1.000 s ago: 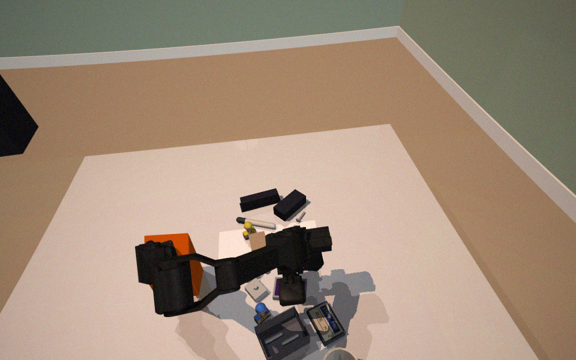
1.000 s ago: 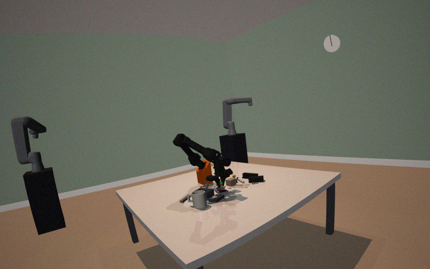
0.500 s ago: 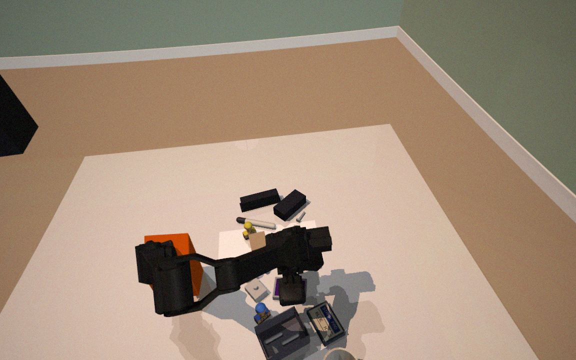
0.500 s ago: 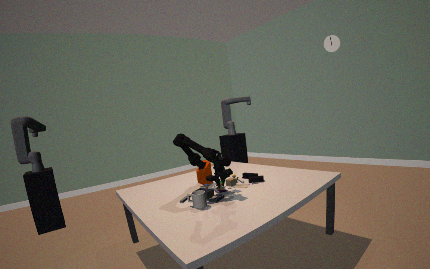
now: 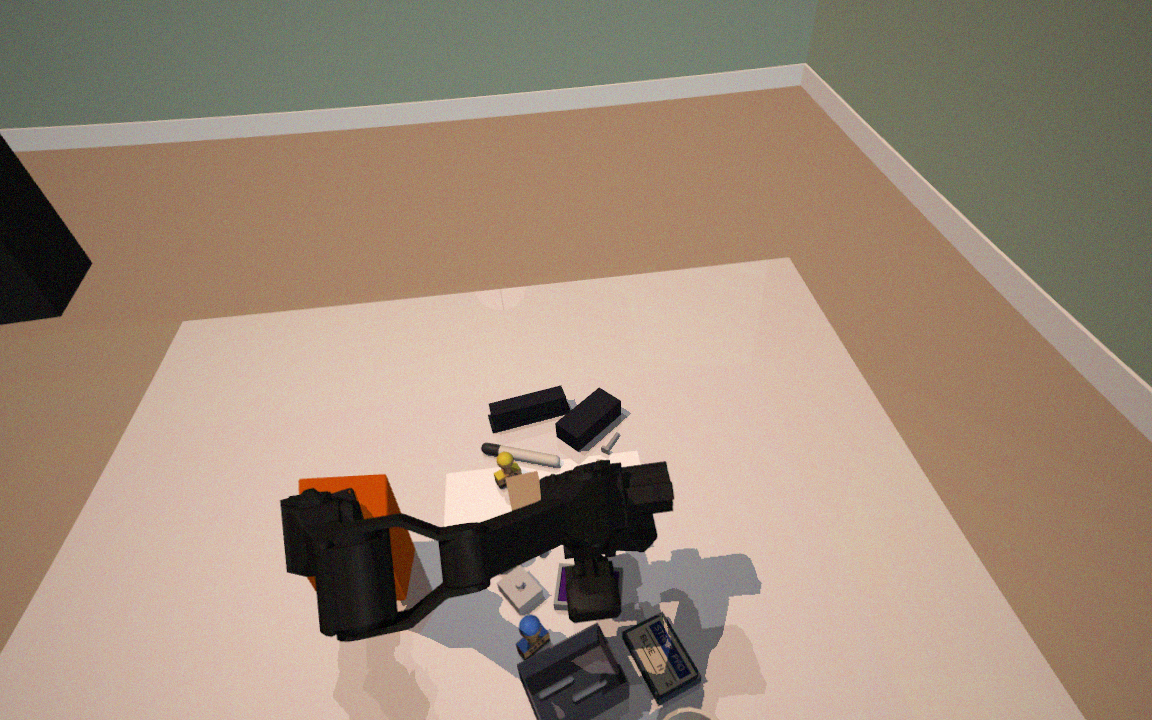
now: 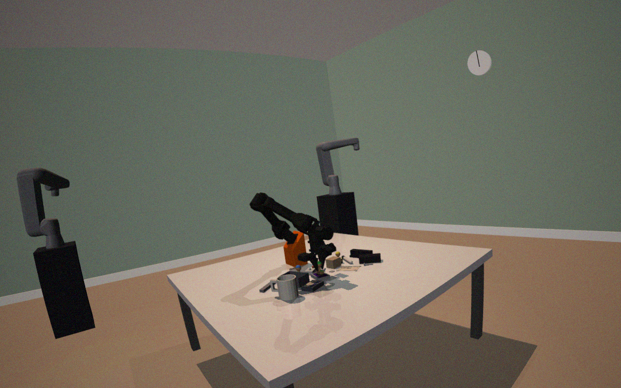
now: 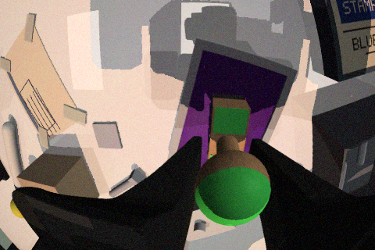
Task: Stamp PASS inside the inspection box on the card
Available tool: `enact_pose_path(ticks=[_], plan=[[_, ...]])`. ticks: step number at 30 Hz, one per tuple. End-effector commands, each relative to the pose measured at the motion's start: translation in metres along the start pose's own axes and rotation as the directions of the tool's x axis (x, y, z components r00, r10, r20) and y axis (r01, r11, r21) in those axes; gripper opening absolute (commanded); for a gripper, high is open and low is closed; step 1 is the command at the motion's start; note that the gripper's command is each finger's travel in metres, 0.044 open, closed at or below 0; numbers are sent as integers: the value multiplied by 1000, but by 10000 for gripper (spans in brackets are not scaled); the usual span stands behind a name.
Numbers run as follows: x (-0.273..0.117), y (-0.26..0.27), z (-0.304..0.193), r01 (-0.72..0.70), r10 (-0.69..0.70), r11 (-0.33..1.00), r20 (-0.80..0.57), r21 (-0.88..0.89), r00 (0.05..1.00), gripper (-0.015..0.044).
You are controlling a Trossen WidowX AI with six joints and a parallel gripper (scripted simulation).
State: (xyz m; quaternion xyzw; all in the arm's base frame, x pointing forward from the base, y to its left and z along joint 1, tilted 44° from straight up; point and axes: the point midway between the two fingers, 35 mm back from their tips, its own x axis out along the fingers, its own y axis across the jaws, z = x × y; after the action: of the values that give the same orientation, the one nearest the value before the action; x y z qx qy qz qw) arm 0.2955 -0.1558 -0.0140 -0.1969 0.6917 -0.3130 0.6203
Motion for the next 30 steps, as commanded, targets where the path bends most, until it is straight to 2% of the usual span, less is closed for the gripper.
enact_pose_path(ticks=[1,30], plan=[[2,-2,0,4,-4,1000,-1,4,1000,0],[-1,-1,0,4,-4,1000,-1,4,1000,0]])
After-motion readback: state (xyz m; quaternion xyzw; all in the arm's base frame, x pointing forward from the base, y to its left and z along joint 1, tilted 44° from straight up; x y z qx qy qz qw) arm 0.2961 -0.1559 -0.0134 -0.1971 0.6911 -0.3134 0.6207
